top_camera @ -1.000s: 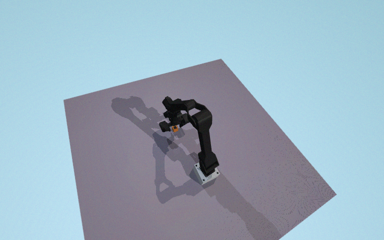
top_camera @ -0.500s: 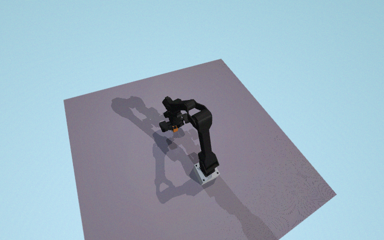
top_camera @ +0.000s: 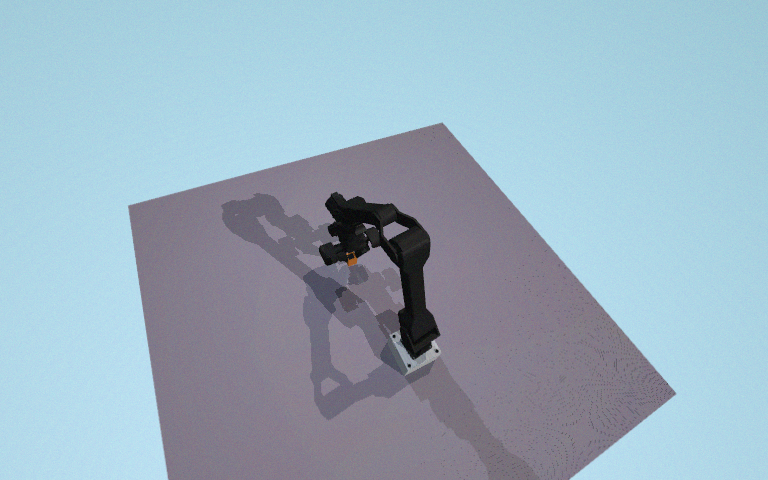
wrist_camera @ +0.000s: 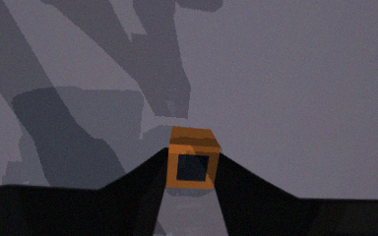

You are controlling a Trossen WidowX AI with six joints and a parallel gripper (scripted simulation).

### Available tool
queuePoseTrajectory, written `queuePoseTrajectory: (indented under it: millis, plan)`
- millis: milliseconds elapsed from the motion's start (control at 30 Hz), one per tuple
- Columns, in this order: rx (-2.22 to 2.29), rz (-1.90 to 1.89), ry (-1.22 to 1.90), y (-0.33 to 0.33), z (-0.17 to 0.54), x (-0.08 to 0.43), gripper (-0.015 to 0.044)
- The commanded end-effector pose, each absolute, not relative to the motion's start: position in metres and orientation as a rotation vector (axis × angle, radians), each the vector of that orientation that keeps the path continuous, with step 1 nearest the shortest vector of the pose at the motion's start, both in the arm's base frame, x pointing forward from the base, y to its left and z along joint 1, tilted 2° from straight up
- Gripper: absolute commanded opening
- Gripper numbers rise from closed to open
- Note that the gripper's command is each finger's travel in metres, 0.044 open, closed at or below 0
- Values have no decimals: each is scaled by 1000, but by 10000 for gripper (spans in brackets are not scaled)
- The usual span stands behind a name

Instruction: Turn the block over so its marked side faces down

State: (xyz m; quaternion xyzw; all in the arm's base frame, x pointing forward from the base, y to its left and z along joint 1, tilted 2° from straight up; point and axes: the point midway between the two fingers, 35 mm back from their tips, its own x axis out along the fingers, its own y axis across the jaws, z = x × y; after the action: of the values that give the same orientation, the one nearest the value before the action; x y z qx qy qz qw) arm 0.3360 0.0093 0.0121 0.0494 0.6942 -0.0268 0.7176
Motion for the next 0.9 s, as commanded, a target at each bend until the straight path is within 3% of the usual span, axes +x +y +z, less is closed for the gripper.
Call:
queuePoseTrajectory:
  millis: [0,867]
  plan:
    - [108,-66,1529,8,17,337,0]
    - [83,-82,1119,9,6,336,0]
